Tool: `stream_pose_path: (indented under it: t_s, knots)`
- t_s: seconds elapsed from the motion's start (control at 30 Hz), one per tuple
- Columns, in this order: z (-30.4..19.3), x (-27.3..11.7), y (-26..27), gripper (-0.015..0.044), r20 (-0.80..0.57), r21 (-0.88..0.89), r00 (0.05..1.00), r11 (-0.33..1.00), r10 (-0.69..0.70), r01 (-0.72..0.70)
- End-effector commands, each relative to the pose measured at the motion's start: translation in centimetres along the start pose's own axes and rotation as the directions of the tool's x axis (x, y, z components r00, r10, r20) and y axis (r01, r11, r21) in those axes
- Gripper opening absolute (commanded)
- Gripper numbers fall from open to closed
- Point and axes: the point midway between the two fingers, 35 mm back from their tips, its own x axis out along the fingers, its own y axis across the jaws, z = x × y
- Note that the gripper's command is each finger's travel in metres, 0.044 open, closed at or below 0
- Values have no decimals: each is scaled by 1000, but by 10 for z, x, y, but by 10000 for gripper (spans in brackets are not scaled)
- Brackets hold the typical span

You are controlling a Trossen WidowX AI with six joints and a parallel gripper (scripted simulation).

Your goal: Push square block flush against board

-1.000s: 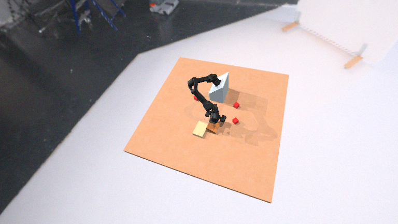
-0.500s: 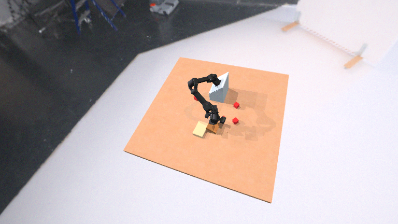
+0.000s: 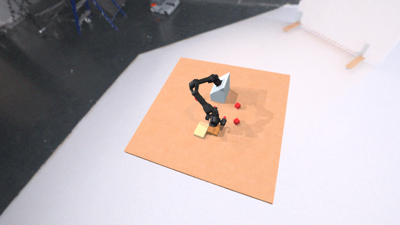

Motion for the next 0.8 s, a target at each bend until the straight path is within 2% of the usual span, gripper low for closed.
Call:
stream_pose_path:
  t_s: [0.0, 0.77]
  knots:
    - [4, 2, 0, 0, -3, -3, 1000, 1000, -4, 4]
    - [30, 1, -1, 0, -2, -2, 1000, 1000, -4, 4]
